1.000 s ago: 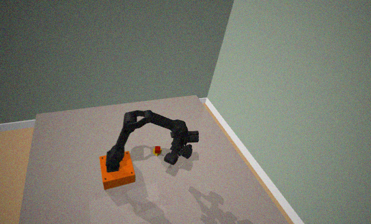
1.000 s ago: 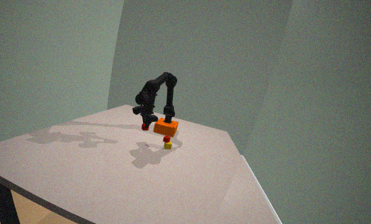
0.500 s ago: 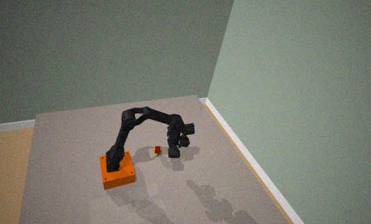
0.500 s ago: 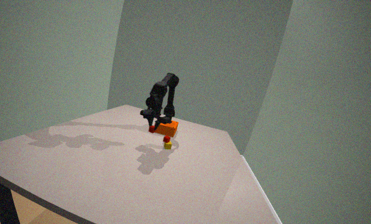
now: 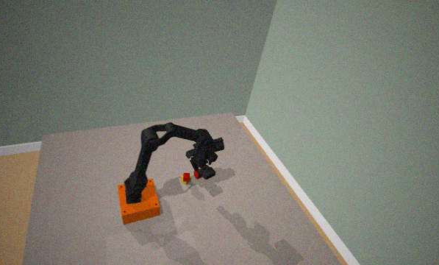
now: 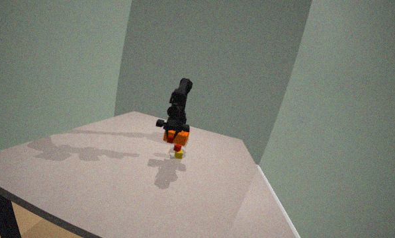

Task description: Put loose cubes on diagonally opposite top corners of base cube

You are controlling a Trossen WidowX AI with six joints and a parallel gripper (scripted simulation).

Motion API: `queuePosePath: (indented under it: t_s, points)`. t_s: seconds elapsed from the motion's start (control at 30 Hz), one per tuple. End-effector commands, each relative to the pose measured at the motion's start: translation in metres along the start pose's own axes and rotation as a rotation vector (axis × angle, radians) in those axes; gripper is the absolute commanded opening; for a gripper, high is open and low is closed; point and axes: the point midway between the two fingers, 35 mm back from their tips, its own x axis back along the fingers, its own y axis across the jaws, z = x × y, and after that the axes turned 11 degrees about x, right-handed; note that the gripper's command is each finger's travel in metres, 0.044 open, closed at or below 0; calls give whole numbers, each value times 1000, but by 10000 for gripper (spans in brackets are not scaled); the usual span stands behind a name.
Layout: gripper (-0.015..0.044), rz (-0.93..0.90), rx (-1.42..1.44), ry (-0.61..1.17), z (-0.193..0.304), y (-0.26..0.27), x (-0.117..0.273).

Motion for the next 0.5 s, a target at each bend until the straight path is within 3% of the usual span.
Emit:
queuePosePath:
  t_s: [0.0, 0.47]
  points:
    - [105, 5, 115, -7, -2, 9, 2]
    - [105, 4, 608, -7, -7, 53, 0]
